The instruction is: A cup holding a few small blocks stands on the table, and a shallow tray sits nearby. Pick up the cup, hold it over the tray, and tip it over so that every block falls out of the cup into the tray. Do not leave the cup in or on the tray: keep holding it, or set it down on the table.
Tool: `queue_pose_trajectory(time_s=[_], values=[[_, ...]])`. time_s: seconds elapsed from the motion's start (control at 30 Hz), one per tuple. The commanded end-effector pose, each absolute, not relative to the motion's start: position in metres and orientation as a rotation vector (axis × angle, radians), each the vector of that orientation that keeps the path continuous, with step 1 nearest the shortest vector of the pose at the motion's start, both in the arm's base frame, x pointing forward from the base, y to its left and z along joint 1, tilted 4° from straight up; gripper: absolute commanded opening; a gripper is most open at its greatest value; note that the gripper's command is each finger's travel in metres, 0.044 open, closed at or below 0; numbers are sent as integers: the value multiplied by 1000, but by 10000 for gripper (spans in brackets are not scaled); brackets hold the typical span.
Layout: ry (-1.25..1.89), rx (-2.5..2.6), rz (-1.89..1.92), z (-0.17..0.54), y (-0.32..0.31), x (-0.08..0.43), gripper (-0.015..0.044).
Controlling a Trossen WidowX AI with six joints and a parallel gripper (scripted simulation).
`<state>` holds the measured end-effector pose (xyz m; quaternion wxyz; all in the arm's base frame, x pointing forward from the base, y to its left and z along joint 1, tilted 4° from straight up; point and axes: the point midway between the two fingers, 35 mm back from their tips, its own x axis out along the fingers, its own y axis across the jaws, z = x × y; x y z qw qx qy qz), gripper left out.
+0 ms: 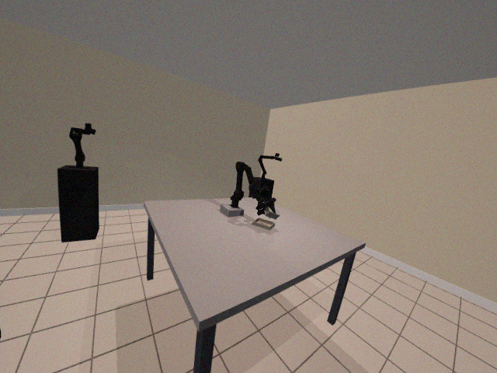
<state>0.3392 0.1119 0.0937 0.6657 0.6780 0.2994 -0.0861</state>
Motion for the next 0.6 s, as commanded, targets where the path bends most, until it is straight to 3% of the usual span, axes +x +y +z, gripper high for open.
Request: queue_pose_trajectory(time_s=[0.0,0.57], values=[[670,1618,-229,93,112,340,0],[654,1972,-370,90,113,341,0]])
